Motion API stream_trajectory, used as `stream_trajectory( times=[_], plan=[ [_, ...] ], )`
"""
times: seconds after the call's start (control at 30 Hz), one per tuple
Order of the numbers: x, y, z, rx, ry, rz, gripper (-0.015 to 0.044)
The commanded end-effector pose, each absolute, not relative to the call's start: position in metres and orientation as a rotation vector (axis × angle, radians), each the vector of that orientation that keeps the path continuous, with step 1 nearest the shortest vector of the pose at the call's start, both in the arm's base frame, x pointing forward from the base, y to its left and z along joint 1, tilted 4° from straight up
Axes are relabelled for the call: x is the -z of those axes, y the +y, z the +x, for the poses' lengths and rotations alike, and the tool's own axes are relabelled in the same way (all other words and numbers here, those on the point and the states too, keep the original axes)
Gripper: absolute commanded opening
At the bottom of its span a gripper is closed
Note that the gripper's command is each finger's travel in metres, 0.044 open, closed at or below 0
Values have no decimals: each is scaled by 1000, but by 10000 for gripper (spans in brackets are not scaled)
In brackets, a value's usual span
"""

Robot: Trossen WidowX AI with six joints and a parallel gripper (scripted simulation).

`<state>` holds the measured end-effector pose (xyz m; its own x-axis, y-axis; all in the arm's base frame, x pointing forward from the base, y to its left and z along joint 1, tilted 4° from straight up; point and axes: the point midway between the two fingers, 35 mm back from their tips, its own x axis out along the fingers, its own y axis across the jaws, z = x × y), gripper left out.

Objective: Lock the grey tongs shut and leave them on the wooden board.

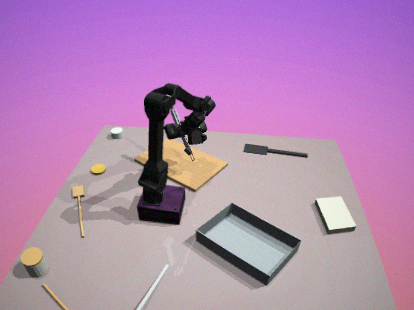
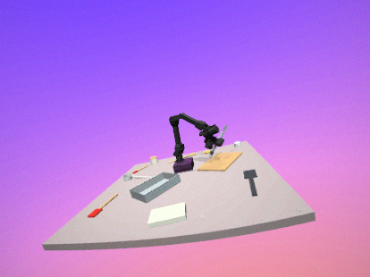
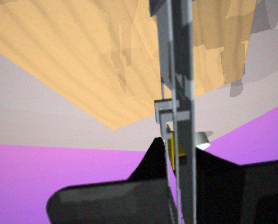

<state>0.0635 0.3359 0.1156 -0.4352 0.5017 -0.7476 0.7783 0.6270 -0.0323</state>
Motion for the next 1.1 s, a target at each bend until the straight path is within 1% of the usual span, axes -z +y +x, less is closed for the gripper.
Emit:
stream_trajectory(
  times=[0.0,0.4,1.07],
  plan=[
    [-122,332,65,410,2241,1045,-150],
    [-146,308,74,89,2526,1177,-150],
    [-146,308,74,84,2530,1179,-150]
  ],
)
